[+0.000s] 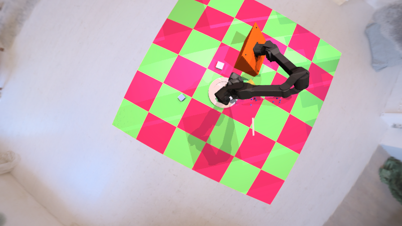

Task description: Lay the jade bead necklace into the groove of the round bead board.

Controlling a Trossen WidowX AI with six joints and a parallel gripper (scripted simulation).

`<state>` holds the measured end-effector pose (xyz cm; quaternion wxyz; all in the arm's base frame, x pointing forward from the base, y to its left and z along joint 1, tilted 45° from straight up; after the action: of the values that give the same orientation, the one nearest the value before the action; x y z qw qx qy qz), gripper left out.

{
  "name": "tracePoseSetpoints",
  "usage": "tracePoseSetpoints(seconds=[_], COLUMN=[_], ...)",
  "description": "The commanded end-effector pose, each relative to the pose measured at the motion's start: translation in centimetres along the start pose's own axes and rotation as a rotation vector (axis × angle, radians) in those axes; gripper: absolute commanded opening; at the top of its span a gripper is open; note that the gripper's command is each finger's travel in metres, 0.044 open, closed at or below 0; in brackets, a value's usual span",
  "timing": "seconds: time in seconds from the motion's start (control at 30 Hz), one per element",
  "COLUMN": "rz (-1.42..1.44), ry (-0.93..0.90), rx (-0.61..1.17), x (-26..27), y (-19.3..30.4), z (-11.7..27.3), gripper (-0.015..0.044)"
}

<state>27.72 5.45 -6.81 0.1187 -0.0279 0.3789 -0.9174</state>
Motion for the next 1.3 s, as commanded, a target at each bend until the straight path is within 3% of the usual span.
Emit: tracePoseSetpoints(seconds=[0.0, 0.97, 1.27], rz=[-0.001, -0.009, -0.002], ry=[0.003, -0.006, -0.005], rx=[0.0, -0.008, -0.003], x=[0.0, 0.4, 0.2], y=[0.0, -0.1, 0.0], z=[0.1, -3.1, -2.9], gripper=[0.038, 0.038, 0.0144])
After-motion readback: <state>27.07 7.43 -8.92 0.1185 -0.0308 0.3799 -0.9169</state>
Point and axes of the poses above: the point midway between the two fingers, 35 mm back from their tips, its own z axis back along the fingers, its own x axis across the jaws, y = z × x, the point moved 2 cm from there along z, back along the fingers, and after that the axes turned 5 degrees about z, right-handed, at the moved point
